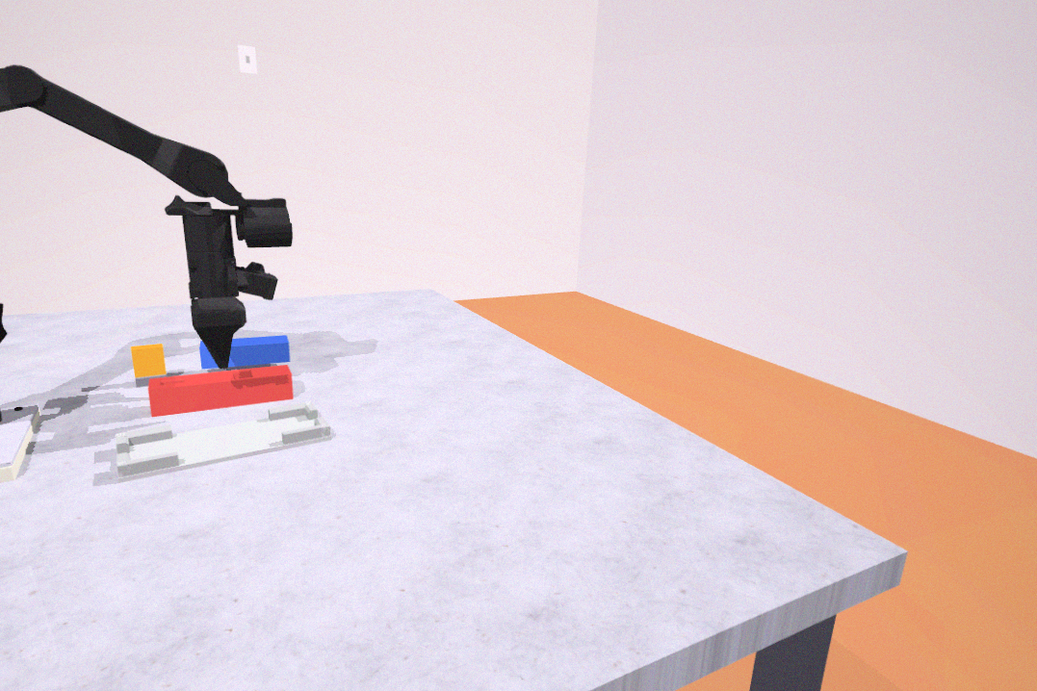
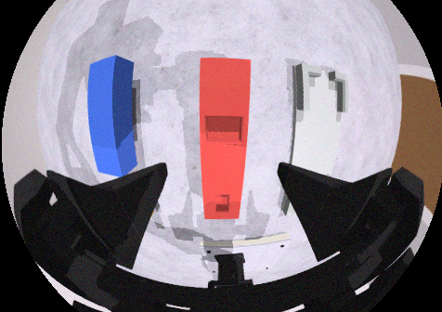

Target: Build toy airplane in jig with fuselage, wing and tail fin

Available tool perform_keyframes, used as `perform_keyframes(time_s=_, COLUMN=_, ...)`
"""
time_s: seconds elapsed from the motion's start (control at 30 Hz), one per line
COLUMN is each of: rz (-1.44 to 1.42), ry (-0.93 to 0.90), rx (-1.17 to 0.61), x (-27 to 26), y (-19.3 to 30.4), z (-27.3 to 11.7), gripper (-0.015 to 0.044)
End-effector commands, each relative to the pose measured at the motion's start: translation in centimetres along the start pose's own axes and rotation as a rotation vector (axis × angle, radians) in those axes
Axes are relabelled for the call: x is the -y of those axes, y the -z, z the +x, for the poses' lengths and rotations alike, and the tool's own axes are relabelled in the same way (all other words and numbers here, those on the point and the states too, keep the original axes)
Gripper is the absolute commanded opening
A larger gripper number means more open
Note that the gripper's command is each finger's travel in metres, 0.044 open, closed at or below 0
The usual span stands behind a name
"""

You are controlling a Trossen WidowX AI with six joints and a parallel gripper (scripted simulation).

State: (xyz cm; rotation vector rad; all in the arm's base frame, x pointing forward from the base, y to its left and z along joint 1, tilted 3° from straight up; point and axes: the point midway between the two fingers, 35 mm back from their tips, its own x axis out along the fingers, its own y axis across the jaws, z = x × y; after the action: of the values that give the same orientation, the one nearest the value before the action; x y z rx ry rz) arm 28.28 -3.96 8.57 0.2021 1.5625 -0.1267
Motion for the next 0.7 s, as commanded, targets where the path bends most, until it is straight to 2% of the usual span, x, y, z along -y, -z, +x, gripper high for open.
perform_keyframes(time_s=0.0, rz=0.006, ry=0.005, rx=0.001, x=0.1, y=0.1, z=1.2, gripper=0.0440)
perform_keyframes(time_s=0.67, rz=0.006, ry=0.005, rx=0.001, x=0.1, y=0.0, z=3.9, gripper=0.0440)
